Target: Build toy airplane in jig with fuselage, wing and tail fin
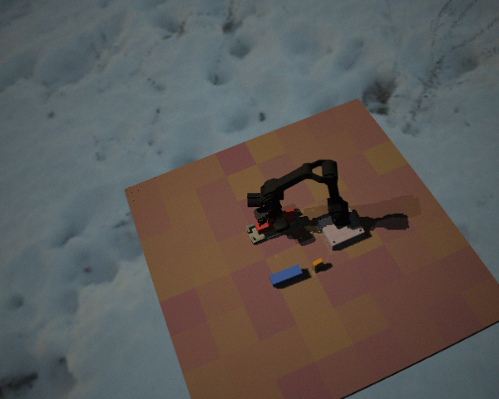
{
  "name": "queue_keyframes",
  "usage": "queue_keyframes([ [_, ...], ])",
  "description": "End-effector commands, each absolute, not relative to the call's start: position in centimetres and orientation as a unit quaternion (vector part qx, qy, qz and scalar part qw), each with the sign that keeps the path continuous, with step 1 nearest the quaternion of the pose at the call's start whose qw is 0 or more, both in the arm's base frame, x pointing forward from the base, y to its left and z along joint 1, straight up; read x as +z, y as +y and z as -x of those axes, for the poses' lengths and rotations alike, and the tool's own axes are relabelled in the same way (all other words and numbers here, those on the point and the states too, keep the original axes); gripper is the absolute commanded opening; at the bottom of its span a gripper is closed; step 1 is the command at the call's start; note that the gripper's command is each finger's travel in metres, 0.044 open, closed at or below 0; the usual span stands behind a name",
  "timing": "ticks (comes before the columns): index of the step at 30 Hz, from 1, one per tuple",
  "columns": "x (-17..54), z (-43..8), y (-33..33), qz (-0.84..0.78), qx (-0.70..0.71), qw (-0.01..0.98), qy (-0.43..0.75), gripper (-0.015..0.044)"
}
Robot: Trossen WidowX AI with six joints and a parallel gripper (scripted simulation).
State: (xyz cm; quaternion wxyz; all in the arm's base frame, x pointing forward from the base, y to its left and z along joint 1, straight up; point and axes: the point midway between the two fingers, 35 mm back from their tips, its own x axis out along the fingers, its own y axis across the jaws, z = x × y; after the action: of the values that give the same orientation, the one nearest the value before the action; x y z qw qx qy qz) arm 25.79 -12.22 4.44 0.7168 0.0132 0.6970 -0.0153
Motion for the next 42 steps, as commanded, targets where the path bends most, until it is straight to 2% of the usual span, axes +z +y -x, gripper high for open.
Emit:
queue_keyframes([
  [1, 3.7, -25.8, -12.3, -0.010, -0.014, 0.717, 0.697, 0.0195],
  [14, 2.2, -25.8, -12.3, -0.010, -0.014, 0.717, 0.697, 0.0195],
  [21, 2.4, -25.7, -12.2, -0.014, -0.015, 0.716, 0.698, 0.0148],
  [26, 2.4, -25.7, -12.2, -0.014, -0.015, 0.716, 0.698, 0.0017],
  [42, 2.4, -25.7, -12.2, -0.014, -0.015, 0.716, 0.698, 0.0437],
])
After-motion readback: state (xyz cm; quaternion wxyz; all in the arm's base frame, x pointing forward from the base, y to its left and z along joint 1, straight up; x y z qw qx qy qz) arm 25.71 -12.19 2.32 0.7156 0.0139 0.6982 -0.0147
